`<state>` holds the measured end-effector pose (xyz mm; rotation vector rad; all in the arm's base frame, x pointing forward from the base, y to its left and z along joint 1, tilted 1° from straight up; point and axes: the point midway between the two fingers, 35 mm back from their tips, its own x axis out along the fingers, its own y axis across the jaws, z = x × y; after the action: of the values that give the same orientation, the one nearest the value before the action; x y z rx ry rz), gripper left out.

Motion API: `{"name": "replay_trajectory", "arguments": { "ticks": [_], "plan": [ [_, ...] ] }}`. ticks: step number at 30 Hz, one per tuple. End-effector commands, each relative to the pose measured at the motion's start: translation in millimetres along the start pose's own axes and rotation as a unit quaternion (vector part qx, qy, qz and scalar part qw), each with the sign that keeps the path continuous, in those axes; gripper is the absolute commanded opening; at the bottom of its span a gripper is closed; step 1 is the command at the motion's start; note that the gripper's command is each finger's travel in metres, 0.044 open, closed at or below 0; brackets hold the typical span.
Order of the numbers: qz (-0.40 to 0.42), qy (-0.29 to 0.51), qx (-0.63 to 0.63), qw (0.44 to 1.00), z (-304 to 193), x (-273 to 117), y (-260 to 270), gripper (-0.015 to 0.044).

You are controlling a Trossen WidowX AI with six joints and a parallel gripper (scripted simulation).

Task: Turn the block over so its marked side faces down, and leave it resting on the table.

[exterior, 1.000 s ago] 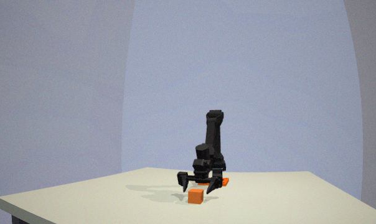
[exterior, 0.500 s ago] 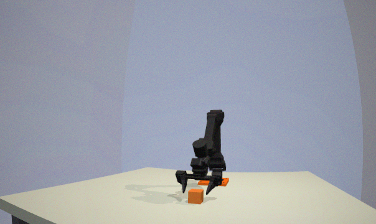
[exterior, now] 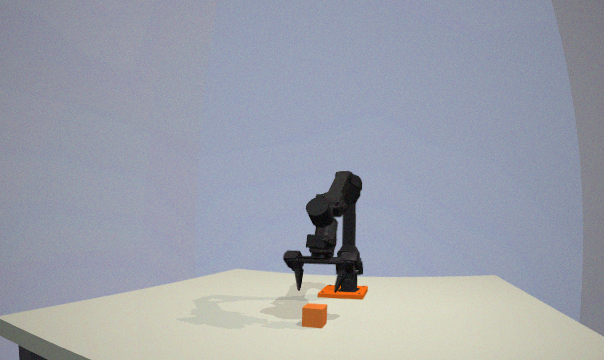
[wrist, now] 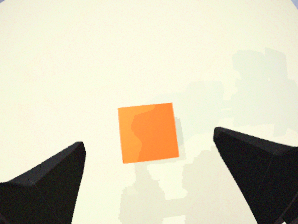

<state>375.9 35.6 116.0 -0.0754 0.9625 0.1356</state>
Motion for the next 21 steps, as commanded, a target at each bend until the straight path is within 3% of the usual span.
{"name": "replay_trajectory", "arguments": {
  "ticks": [1,6,21],
  "plan": [
    [-0.002,0.018,-0.004,1.000,0,-14,0,0.0440],
    [-0.002,0.039,-0.003,0.999,5,-14,0,0.0440],
    [-0.003,0.252,-0.002,0.968,40,-15,0,0.0440]
  ]
}}
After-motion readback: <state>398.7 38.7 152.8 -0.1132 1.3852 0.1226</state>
